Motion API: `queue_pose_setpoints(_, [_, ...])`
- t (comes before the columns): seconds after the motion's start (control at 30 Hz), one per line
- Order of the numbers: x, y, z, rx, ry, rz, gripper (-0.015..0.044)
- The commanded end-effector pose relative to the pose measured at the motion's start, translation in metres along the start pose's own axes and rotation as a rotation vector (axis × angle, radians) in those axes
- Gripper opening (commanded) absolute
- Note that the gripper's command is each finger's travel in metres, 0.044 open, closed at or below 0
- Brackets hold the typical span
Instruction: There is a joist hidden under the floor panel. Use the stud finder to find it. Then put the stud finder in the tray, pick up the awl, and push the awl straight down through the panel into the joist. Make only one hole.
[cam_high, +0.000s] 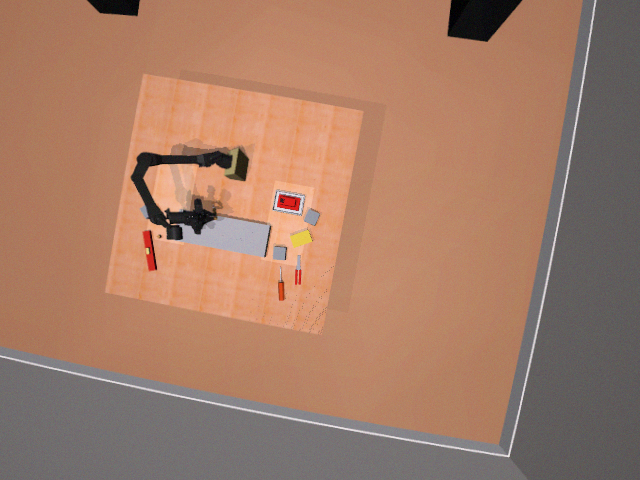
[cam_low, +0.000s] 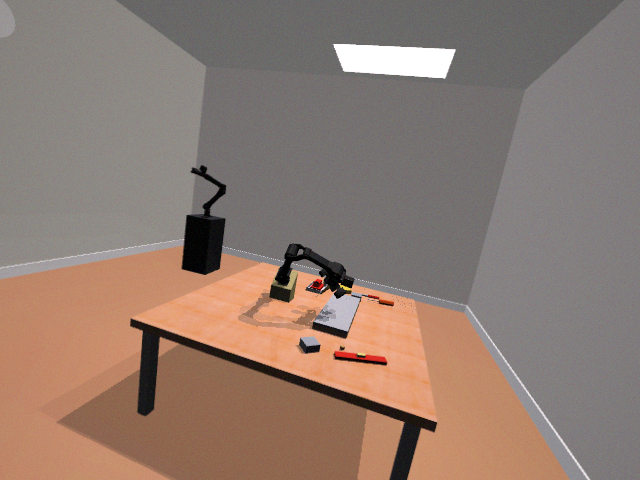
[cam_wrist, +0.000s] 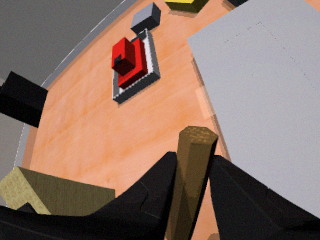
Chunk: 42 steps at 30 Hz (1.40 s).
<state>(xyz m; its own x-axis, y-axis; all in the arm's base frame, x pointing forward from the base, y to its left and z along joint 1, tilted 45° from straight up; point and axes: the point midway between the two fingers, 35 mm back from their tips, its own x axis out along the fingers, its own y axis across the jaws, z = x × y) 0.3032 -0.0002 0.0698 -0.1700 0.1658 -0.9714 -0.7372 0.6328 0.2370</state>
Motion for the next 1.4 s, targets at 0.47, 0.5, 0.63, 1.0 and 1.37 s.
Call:
queue_pose_setpoints(0.47, [-0.031,-0.026,0.046,-0.541,-0.454,0.024,0.0000])
queue_pose_setpoints(0.5, [-0.033,-0.027,0.048,-0.570,-0.479,0.016,0.0000])
queue_pose_setpoints(0.63, [-0.043,-0.034,0.055,-0.682,-0.577,-0.022,0.0000])
queue_pose_setpoints(1.0, [-0.044,-0.035,0.056,-0.701,-0.593,-0.031,0.0000])
queue_pose_setpoints(1.37, [-0.041,-0.039,0.053,-0.701,-0.593,-0.031,0.0000])
